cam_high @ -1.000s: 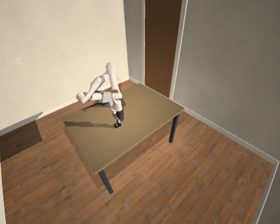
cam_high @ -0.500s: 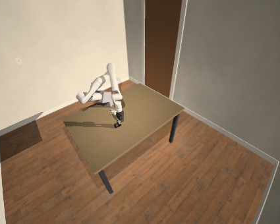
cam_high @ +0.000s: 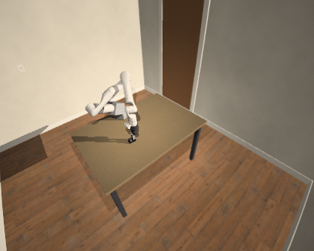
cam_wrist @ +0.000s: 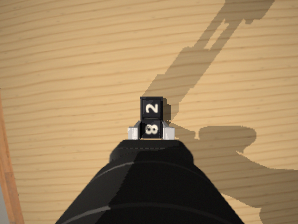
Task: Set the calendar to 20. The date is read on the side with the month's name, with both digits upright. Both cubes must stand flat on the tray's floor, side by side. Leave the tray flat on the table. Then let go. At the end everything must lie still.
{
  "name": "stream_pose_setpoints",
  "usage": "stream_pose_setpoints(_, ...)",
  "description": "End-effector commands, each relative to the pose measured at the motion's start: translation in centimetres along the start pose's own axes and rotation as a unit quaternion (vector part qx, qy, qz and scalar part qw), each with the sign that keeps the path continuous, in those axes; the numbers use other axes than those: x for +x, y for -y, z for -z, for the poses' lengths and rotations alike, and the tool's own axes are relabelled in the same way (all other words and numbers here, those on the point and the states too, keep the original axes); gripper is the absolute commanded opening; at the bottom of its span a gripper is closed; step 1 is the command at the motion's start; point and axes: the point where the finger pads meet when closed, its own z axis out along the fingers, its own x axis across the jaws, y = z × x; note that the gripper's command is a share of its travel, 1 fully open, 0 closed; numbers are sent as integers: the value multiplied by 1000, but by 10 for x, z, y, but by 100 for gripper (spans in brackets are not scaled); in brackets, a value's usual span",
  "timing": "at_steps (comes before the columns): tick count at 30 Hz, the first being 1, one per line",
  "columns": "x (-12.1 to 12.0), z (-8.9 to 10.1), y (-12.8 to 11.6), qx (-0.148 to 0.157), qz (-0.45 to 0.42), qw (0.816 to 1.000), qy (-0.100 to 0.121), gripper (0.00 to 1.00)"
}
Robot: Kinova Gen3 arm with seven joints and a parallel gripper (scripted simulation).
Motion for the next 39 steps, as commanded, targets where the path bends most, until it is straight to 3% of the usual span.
stream_pose_setpoints(1, 0, 0, 0, 0, 0, 1000, 0, 57)
stream_pose_setpoints(39, 0, -3, 0, 0, 0, 1000, 0, 57)
